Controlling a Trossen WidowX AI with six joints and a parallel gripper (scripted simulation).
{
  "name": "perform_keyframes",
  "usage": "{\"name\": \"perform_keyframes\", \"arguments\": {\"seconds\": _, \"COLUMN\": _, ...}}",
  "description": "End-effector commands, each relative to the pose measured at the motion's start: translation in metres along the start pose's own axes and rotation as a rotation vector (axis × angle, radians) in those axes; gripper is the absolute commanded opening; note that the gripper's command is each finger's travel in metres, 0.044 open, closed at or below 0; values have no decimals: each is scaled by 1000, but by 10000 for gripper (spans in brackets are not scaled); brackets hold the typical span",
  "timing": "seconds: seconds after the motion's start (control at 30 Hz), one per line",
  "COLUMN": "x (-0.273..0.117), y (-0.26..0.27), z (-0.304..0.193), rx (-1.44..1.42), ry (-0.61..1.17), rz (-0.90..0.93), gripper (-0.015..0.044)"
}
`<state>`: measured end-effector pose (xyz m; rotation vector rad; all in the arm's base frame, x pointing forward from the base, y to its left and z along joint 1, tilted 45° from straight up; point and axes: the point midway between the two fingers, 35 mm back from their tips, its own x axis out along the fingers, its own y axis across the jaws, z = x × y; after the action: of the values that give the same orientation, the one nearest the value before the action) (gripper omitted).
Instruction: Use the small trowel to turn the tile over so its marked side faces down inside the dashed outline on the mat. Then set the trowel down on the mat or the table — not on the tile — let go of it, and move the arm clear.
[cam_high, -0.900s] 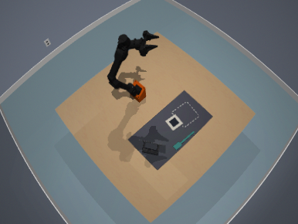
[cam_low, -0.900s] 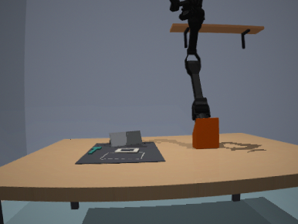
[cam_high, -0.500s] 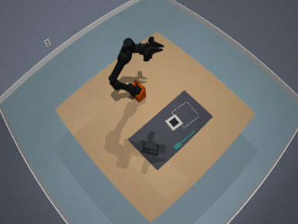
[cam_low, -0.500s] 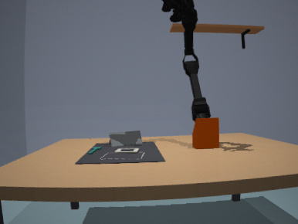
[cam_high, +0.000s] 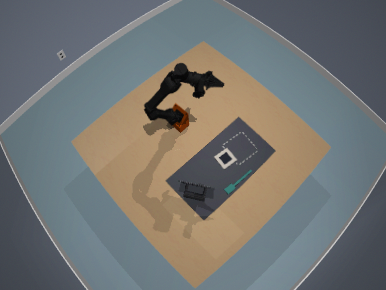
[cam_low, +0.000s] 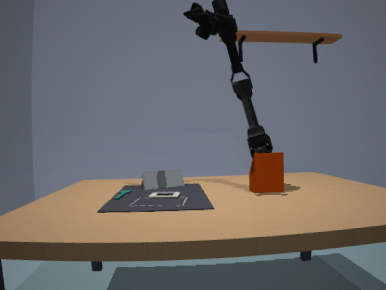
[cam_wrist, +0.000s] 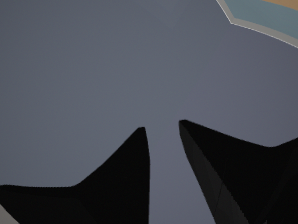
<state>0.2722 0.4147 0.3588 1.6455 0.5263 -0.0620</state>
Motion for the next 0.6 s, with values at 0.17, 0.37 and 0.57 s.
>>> {"name": "perform_keyframes", "arguments": {"seconds": 0.17, "x": 38, "y": 12, "z": 63, "rx": -288, "ry": -149, "rz": -46, "gripper": 100}}
{"name": "perform_keyframes", "arguments": {"seconds": 0.37, "x": 57, "y": 19, "z": 106, "rx": -465, "ry": -237, "rz": -101, "gripper": 100}}
{"name": "perform_keyframes", "arguments": {"seconds": 0.57, "x": 73, "y": 25, "z": 152, "rx": -639, "ry": -315, "rz": -180, "gripper": 100}}
